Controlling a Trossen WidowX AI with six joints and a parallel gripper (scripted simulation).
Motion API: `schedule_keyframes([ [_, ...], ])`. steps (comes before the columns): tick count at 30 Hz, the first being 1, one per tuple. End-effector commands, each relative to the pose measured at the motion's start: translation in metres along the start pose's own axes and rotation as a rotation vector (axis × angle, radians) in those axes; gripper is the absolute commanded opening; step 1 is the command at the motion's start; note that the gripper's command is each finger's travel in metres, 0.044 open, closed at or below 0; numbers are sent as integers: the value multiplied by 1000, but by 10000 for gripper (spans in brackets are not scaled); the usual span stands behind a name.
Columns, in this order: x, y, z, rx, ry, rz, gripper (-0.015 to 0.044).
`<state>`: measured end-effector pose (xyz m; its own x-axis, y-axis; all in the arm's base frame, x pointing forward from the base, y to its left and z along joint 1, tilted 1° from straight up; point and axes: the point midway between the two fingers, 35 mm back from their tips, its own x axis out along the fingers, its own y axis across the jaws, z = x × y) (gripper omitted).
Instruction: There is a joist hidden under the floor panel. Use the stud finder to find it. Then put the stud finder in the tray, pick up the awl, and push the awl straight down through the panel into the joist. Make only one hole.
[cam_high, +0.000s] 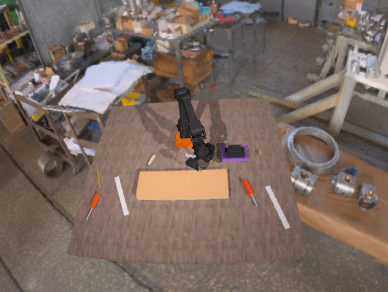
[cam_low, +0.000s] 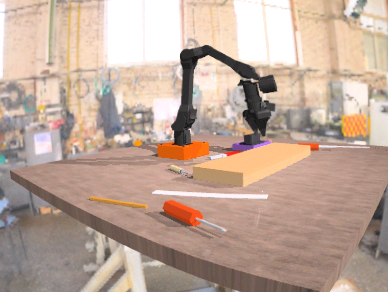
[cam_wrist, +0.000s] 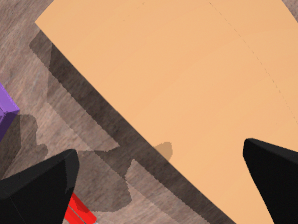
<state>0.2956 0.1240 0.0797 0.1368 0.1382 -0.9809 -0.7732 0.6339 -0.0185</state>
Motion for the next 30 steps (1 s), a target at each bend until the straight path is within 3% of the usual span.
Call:
schedule_keyframes([
  [1,1,-42,-42,158,48,-27,440],
  [11,-9,-114,-179,625,144,-75,440],
  [22,-24,-102,-335,1143,226,-71,440],
  [30,-26,-94,-354,1213,234,-66,440],
])
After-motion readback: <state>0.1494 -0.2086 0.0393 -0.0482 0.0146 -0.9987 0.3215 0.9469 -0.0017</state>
